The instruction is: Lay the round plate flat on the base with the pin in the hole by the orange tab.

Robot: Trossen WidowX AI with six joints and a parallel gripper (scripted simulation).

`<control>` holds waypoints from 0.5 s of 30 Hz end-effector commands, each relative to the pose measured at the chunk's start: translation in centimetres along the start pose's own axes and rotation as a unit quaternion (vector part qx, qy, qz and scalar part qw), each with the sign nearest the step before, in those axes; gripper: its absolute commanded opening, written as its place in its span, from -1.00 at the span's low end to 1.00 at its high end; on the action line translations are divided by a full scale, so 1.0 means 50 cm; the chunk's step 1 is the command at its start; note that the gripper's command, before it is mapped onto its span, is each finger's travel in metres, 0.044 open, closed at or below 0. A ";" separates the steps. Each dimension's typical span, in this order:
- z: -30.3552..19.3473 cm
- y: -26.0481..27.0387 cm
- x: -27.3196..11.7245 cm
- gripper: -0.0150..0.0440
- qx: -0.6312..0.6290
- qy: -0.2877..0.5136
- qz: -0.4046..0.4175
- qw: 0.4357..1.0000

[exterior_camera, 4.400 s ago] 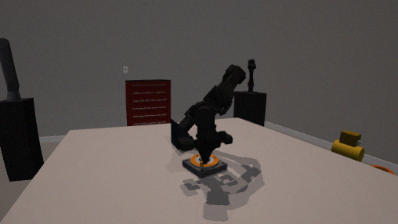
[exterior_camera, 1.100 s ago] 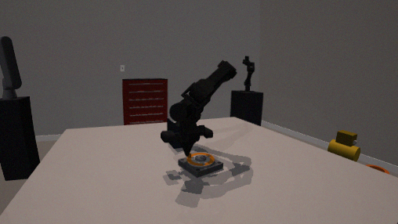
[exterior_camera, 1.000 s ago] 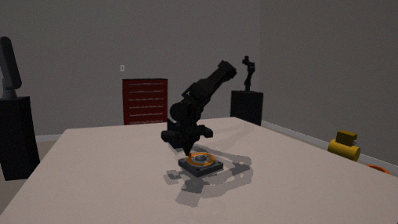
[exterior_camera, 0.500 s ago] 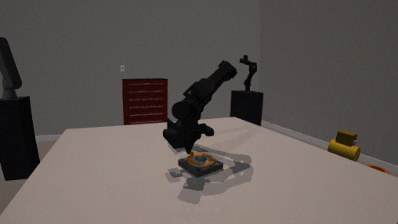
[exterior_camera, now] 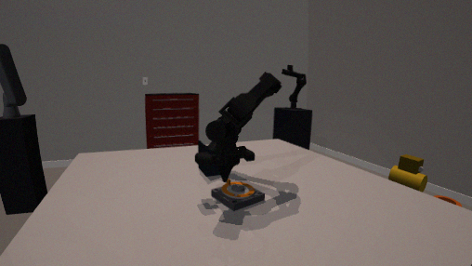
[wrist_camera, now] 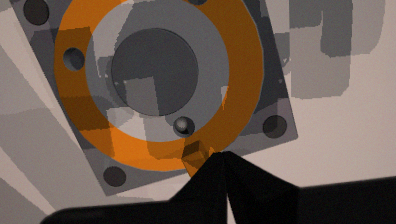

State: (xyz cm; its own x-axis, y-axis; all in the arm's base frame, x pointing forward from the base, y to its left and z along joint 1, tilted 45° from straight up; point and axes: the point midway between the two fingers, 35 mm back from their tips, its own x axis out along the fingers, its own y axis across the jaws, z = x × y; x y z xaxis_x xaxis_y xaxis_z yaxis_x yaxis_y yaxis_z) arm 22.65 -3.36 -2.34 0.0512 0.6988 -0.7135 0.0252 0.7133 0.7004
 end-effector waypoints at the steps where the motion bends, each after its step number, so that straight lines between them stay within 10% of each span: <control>1: -0.005 0.009 0.001 -0.49 0.003 0.000 0.003 1.000; 15: -0.007 0.011 -0.059 -0.49 0.003 0.000 0.002 1.000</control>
State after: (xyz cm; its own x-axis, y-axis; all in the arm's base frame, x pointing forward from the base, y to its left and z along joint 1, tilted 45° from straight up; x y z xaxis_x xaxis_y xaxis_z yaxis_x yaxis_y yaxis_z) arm 21.92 -3.54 -1.07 0.0345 0.7131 -0.7003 0.0405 0.6991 0.7139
